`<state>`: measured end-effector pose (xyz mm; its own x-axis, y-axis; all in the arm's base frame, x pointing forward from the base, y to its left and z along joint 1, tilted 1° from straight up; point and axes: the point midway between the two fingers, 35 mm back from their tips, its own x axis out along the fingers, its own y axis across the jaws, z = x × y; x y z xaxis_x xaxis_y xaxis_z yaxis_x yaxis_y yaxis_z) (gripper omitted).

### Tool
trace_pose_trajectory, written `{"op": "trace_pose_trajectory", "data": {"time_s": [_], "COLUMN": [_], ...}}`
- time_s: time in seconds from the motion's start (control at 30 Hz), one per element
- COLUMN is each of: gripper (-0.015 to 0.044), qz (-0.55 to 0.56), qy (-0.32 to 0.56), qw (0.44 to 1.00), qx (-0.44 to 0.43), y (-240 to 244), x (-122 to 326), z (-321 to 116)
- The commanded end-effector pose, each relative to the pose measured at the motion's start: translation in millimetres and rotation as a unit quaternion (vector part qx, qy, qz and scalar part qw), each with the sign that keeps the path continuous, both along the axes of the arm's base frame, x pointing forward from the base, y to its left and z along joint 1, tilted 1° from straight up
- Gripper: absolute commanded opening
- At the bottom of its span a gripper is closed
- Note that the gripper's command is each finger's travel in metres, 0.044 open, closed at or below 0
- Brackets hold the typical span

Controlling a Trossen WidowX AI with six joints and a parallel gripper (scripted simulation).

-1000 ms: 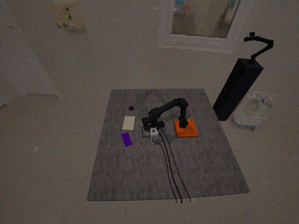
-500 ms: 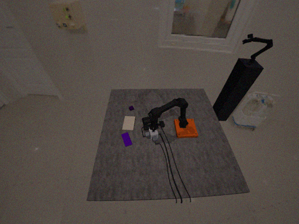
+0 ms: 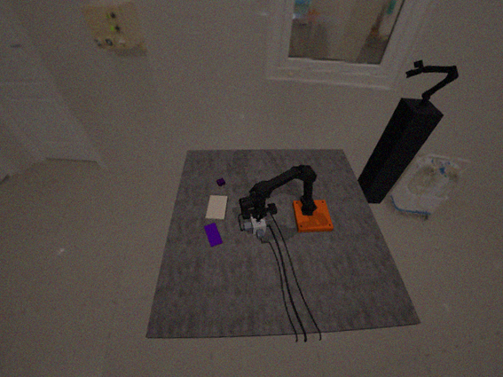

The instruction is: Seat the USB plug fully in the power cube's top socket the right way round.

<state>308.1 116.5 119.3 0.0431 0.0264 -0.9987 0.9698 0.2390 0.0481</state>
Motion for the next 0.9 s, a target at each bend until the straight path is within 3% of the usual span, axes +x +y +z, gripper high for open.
{"op": "trace_pose_trajectory", "data": {"time_s": [0.0, 0.87], "gripper": [0.0, 0.0], "qz": [0.0, 0.0], "qy": [0.0, 0.0], "qw": [1.0, 1.0], "qx": [0.0, 0.0], "y": [0, 0], "x": [0, -1], "z": [2, 19]}}
